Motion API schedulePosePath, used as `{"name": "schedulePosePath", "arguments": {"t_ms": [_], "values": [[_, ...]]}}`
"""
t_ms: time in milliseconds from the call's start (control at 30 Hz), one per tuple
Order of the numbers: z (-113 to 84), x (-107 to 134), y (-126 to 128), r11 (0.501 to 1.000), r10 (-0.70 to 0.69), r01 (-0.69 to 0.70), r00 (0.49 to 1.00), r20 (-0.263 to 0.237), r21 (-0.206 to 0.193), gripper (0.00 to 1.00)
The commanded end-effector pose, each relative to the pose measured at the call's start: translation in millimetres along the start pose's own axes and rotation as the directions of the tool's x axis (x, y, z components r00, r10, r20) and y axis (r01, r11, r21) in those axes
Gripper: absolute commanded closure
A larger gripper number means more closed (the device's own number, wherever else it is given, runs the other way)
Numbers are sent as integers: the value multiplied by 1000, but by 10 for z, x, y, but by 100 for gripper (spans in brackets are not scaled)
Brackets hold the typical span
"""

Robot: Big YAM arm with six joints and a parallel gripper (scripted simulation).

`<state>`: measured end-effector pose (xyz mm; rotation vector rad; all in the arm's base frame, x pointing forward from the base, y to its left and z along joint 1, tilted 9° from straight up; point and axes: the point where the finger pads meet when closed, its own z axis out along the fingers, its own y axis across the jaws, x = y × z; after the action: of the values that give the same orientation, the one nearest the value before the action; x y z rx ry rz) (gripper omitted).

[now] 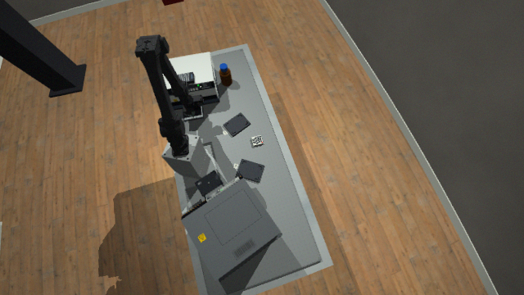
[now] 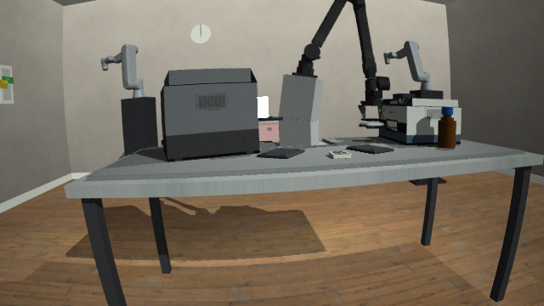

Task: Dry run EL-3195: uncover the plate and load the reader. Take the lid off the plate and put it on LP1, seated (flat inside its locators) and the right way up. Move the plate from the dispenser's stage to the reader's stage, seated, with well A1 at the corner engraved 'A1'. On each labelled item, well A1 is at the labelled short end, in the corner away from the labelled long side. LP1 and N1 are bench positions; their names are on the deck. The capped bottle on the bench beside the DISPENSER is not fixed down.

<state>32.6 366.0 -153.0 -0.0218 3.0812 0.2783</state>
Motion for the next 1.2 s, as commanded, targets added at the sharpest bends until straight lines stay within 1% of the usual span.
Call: {"name": "schedulePosePath", "arguments": {"t_ms": [0, 100, 167, 333, 467, 567, 667, 733, 833, 900, 967, 1000, 1167], "values": [[0, 35, -58, 1000, 1, -1, 1000, -1, 13, 15], [17, 30, -19, 1000, 1, -1, 1000, -1, 15, 15], [-40, 27, -3, 1000, 1, -1, 1000, -1, 13, 15], [-95, 16, 102, 1000, 2, -2, 1000, 3, -25, 15], [-73, 18, 93, 1000, 2, -2, 1000, 3, -24, 15], [-42, 27, -6, 1000, 1, -1, 1000, 2, -4, 15], [-99, 28, -29, 1000, 0, 0, 1000, 1, 3, 15], [-109, 24, 20, 1000, 1, -1, 1000, 1, -2, 15], [-123, 17, 91, 1000, 1, -1, 1000, 3, -20, 15], [-139, 16, 106, 1000, 1, -1, 1000, 3, -23, 15], [-139, 16, 106, 1000, 1, -1, 1000, 3, -23, 15], [-136, 19, 95, 1000, 1, -1, 1000, 3, -17, 15], [-195, 19, 81, 1000, 1, -1, 1000, 2, -15, 15]]}}
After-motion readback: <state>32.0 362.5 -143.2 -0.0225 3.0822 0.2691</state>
